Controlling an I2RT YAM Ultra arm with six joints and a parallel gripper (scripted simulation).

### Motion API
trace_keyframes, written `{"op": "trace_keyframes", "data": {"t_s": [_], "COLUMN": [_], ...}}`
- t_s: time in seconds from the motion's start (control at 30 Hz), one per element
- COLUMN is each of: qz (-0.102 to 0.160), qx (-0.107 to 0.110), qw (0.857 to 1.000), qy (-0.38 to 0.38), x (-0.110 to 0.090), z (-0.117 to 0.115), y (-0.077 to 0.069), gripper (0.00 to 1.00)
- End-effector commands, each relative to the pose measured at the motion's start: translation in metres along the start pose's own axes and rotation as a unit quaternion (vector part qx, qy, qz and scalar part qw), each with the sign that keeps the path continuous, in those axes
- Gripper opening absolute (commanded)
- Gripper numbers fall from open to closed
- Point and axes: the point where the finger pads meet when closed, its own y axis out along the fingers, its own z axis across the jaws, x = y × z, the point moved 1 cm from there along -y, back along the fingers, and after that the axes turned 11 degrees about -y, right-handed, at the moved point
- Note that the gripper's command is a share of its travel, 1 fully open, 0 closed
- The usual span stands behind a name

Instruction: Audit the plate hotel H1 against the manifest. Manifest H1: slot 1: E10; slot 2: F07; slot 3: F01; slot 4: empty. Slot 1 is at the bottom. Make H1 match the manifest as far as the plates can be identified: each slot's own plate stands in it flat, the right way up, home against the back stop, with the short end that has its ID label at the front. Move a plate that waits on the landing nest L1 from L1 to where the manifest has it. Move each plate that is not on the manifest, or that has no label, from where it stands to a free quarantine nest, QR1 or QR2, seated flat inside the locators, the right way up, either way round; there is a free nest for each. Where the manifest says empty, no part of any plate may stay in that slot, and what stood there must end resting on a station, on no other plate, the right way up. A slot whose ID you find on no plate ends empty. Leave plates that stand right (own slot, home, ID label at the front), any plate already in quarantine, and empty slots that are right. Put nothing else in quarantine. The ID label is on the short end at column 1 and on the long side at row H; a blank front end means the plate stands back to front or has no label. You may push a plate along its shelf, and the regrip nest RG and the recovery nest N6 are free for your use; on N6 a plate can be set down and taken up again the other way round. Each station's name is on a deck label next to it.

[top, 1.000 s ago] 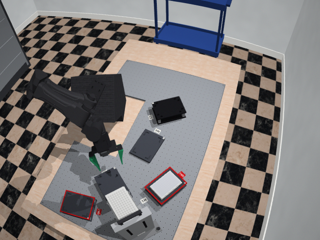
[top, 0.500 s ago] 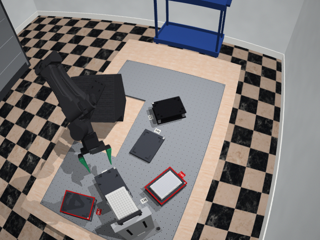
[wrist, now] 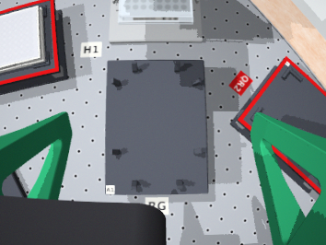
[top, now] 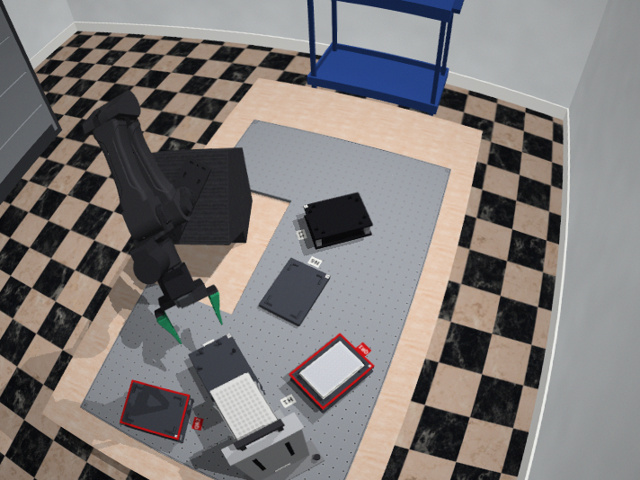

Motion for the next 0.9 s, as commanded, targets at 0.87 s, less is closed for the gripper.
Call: {"op": "trace_keyframes", "data": {"t_s": [0.87], "qz": [-0.031], "qx": [0.004], "qw": [0.999], "qy": [0.009], "x": [0.055], "z": [-0.015], "y": [-0.05], "gripper": [1.0]}}
